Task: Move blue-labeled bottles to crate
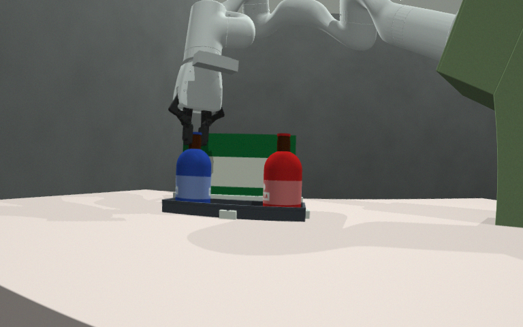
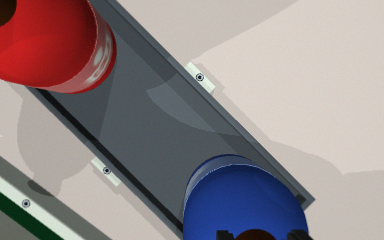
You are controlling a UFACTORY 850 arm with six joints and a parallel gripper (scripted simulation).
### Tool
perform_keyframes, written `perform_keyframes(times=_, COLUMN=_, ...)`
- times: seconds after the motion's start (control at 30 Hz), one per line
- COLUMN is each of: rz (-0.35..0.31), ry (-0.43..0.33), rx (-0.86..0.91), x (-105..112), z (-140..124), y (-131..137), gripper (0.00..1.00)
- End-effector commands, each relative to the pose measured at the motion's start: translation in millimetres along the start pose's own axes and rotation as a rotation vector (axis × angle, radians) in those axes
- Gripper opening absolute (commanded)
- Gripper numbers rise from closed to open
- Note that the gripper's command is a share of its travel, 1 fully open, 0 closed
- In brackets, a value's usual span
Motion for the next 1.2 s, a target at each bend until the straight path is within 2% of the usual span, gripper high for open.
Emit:
perform_keyframes(times=0.0, rz=-0.001, ry=0.0, rx=0.0, x=1.7, z=-0.2, y=0.4, gripper=0.0)
perform_keyframes(times=1.17, rz=-0.001, ry=0.0, rx=0.0, x=15.7, z=-0.2, y=0.4, gripper=0.0)
Point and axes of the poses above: the point where the finger pads meet when closed, its own x axis back along the fingers, its own y axis across the jaws, z = x × y, the point moved 6 cm from there along x, back along the fingers, and after that the axes turned 1 degree about x, right-handed, at the moved point
